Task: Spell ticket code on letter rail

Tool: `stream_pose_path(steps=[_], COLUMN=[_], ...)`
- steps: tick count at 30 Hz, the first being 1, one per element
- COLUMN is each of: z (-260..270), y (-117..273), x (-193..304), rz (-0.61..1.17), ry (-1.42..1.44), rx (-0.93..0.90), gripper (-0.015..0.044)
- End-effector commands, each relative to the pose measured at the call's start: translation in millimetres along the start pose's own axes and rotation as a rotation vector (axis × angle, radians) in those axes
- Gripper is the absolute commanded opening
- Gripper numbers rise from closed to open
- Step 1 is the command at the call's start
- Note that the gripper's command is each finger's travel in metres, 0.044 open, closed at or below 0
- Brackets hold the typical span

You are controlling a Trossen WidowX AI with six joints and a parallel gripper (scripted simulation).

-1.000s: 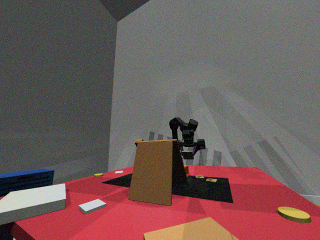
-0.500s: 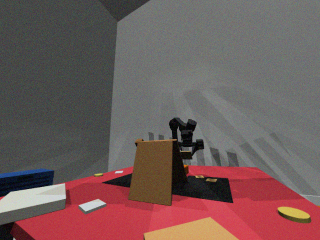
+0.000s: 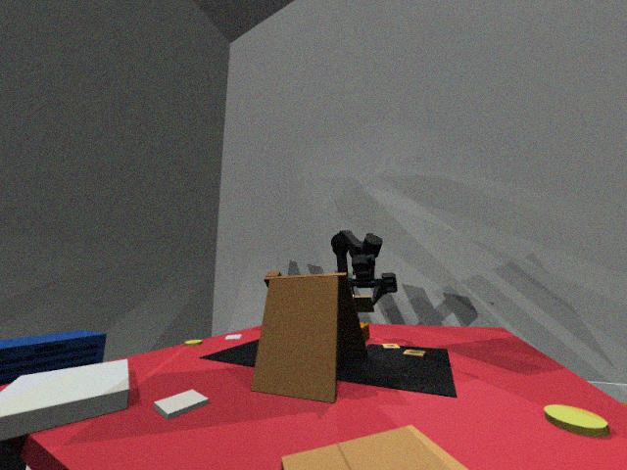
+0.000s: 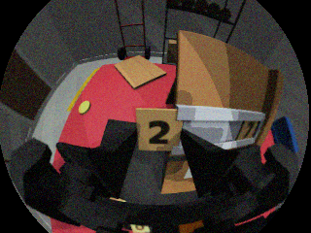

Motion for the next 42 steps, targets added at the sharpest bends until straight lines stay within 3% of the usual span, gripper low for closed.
stream_pose_path(steps=[1,42], z=[-2,-22], y=[-1,-1], x=[1,3], rz=[0.003,0.003], ry=[0.007,0.009], rx=[-0.002,-0.001], gripper=[0.0,0.0])
Point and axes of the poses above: the point midway between the two fingers, 35 mm back from their tips, its own y axis back along the fingers, its own z axis across the jaws, x = y × z, the point moved 9 cm from there along y, back along the fingers, and after that the axes turned 6 degrees about y, right-handed, at the moved point
